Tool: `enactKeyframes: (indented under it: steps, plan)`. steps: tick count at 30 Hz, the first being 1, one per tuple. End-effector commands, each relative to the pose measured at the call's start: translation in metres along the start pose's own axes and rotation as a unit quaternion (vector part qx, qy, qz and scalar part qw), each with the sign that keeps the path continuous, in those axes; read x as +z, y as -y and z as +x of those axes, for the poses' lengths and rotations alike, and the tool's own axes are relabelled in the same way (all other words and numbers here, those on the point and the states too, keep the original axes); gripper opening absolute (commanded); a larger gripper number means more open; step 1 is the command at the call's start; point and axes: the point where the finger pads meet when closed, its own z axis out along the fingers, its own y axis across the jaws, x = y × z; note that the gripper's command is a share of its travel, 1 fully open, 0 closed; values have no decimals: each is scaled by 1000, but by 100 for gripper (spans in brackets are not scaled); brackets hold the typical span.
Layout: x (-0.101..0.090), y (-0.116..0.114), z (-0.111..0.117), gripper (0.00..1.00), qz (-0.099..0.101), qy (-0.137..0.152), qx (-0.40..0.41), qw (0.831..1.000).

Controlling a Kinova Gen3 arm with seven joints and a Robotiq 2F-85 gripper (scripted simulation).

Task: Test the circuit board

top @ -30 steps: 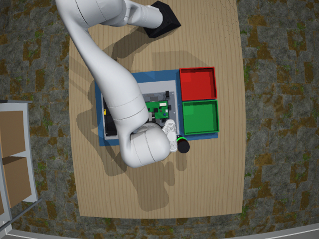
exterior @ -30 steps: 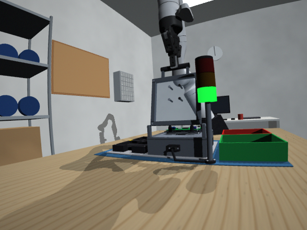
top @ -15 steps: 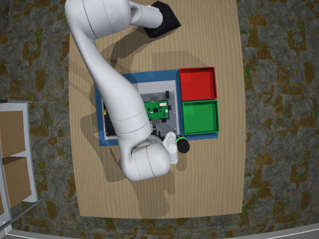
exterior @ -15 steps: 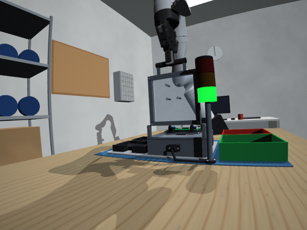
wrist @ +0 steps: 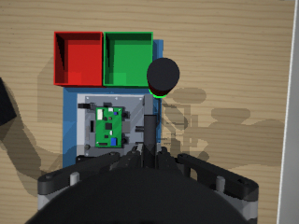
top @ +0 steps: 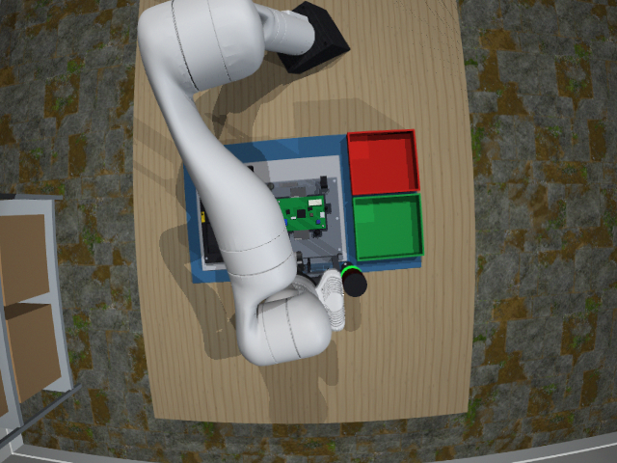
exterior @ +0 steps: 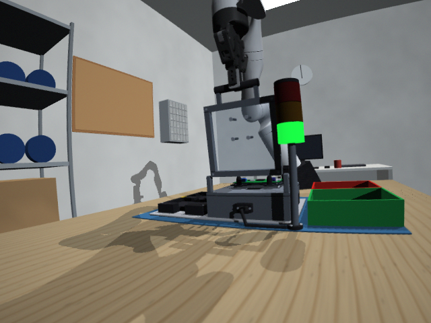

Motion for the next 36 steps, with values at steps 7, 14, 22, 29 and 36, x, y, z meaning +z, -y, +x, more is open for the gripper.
enactKeyframes:
  steps: [7, 14, 22, 29, 36]
  plan:
    - [8, -11, 0, 0, -3, 5, 1, 1000]
    - [8, -12, 0, 0, -3, 5, 1, 1000]
    - [8, -13, 0, 0, -3, 5, 1, 1000]
    - [8, -13, 0, 0, -3, 5, 1, 1000]
    - [8, -13, 0, 0, -3, 5, 1, 1000]
